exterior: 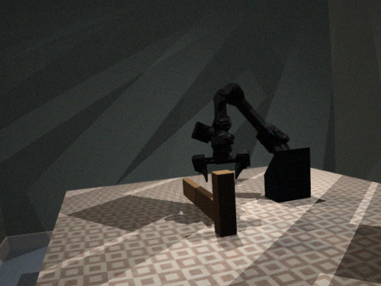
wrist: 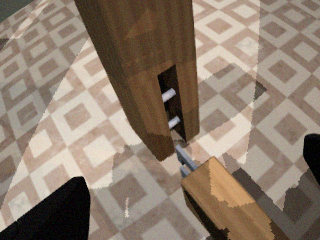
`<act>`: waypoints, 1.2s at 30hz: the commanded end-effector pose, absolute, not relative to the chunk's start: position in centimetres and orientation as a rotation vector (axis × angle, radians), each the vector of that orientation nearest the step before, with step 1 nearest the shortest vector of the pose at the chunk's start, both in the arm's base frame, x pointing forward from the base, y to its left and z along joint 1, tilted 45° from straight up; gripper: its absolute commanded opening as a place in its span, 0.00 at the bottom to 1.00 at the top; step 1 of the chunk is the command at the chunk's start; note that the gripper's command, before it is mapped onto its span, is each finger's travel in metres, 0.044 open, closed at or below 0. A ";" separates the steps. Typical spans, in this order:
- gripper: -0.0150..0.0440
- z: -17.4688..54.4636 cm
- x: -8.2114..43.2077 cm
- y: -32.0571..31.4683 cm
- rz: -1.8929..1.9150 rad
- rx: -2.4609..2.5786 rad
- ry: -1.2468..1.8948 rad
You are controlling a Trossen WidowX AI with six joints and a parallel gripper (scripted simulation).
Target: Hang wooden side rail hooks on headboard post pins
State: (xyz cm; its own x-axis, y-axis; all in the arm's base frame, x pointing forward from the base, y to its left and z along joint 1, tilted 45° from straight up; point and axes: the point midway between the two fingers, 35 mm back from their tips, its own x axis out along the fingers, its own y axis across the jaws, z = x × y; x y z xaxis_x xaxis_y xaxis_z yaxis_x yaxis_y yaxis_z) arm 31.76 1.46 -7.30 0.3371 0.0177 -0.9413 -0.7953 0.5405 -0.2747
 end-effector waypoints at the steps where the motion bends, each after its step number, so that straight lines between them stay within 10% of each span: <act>1: 1.00 -6.8 32.1 1.3 0.747 -0.998 1.023; 36: 1.00 -7.5 32.3 0.7 0.342 -0.556 1.322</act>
State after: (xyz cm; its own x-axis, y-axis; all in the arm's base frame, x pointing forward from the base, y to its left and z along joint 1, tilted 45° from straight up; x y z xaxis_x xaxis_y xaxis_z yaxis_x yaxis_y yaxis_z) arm 31.97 0.88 -7.50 0.2518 -0.0359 -0.9671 -0.6537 0.7306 -0.1973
